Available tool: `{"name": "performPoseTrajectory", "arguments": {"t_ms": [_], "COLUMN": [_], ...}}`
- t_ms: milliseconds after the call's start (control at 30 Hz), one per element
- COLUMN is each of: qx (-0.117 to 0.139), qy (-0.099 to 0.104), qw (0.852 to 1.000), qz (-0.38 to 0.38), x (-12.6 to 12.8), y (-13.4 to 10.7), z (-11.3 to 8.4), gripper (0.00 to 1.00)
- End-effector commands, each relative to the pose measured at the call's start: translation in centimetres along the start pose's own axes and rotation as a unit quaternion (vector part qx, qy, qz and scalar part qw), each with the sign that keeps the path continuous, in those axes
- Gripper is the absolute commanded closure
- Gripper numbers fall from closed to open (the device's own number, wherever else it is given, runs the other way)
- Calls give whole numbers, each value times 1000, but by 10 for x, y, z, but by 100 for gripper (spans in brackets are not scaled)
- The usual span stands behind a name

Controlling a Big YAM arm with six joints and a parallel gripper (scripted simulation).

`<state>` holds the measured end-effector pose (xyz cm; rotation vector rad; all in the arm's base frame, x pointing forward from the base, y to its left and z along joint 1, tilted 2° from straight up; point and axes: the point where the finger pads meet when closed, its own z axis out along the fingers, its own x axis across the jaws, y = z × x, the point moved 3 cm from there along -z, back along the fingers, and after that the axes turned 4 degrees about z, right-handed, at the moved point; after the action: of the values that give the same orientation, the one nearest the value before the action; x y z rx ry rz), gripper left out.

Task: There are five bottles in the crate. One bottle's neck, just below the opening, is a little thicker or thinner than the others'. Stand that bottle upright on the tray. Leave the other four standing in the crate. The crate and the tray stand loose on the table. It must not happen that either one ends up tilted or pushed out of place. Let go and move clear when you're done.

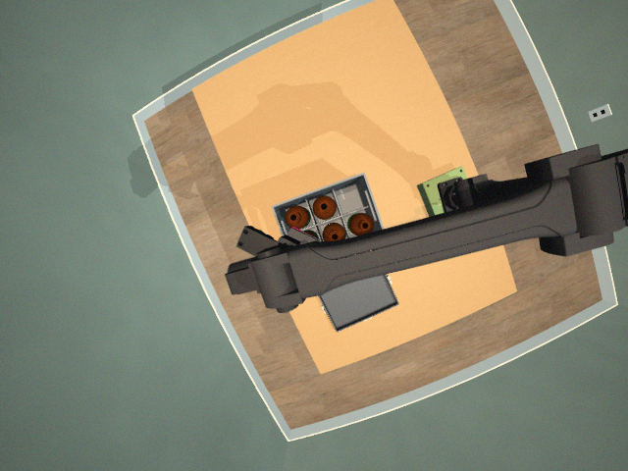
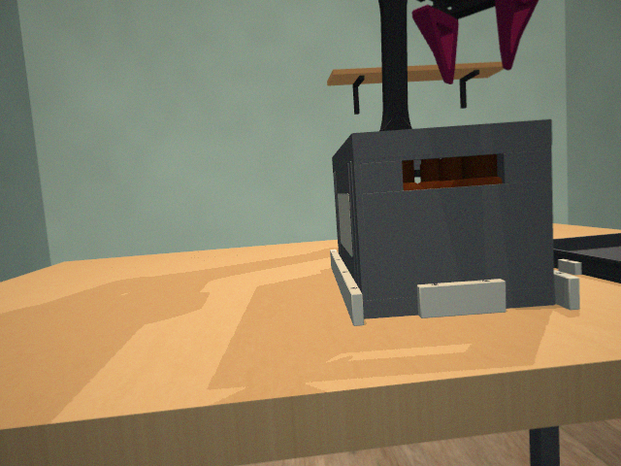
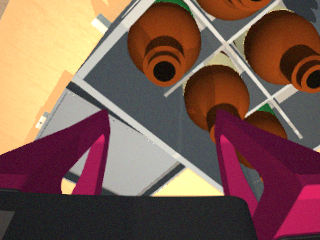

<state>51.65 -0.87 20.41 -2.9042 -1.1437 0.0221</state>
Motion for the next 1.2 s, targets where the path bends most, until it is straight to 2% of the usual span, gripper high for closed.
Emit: {"name": "performPoseTrajectory", "arguments": {"t_ms": [0, 467, 833, 1167], "qx": [-2, -3, 4, 3], "qy": [2, 3, -5, -3], "qw": [1000, 1000, 1000, 1000], "qz": [4, 4, 4, 3], "x": [1, 2, 2, 3], "y": [-2, -1, -1, -1], "z": [1, 3, 16, 27], "gripper": [39, 39, 39, 39]}}
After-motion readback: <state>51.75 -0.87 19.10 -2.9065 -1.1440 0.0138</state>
